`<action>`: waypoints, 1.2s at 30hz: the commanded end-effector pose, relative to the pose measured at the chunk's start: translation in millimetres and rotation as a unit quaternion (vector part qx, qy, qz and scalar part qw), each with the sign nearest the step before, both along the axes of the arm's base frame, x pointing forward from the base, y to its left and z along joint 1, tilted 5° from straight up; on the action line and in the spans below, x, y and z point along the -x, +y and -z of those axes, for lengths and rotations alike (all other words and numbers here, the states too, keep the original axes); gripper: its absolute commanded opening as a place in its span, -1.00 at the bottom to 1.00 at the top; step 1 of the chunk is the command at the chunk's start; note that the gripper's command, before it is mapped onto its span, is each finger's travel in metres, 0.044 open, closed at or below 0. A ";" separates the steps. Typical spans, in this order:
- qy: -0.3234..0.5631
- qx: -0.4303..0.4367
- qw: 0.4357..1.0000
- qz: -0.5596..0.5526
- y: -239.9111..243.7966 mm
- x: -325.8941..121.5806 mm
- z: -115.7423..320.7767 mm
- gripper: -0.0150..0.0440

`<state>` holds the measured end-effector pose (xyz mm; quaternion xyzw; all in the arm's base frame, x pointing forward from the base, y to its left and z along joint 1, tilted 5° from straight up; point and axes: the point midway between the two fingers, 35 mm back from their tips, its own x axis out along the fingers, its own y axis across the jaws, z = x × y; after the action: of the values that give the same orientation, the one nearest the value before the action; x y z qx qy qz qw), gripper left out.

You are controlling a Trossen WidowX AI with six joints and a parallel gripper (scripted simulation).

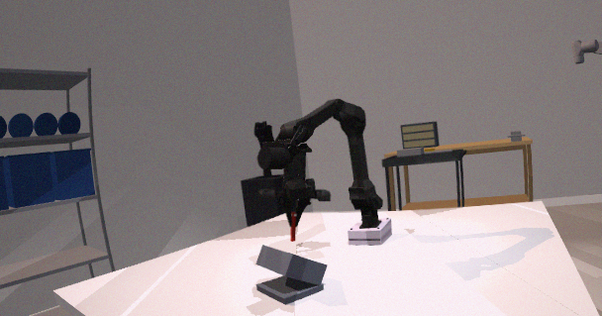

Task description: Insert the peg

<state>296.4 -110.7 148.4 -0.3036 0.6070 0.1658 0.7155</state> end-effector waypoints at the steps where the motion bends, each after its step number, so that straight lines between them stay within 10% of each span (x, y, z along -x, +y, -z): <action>1: -0.001 0.010 1.000 -0.022 1.2 -1.0 -1.9 -0.49; 36: -0.002 0.082 0.972 -0.220 18.4 -10.0 -13.0 -0.49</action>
<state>305.8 -93.0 159.7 -0.4734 0.5413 0.2638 0.6429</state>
